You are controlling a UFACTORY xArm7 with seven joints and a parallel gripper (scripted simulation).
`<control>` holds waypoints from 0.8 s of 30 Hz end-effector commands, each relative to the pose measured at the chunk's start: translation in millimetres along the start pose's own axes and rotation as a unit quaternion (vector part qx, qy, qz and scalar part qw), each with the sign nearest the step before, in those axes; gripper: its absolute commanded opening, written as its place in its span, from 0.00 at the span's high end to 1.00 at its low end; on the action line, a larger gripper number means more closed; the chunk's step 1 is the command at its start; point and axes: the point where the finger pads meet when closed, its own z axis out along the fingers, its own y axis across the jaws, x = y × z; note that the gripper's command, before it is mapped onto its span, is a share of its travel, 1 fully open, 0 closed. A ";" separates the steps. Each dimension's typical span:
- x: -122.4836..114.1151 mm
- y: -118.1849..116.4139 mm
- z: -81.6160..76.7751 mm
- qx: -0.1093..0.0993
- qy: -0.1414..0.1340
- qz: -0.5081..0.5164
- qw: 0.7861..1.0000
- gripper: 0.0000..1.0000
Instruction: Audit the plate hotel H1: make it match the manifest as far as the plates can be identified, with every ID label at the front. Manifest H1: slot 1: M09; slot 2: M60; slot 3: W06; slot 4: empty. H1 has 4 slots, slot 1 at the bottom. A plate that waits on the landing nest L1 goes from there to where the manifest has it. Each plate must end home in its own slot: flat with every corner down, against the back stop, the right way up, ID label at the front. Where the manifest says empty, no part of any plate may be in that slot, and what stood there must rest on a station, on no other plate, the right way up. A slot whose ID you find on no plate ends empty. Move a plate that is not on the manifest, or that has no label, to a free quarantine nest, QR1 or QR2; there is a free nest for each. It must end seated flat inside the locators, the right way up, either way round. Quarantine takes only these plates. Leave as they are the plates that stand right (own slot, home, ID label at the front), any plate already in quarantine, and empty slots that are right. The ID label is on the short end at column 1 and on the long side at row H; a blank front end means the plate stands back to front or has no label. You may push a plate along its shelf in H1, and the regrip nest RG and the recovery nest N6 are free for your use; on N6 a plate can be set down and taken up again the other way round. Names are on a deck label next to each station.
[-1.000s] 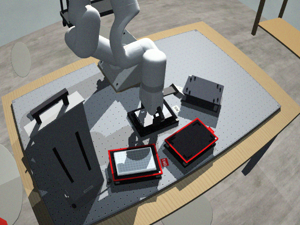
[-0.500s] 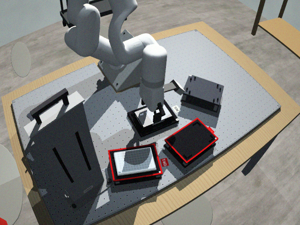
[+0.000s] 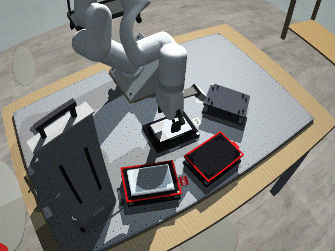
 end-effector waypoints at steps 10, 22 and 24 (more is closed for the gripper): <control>0.6 0.9 -20.9 -0.001 0.001 0.000 1.000 0.00; 0.6 0.9 -37.1 -0.001 0.001 0.000 1.000 0.00; 0.6 0.9 -37.1 -0.001 0.001 0.000 1.000 0.00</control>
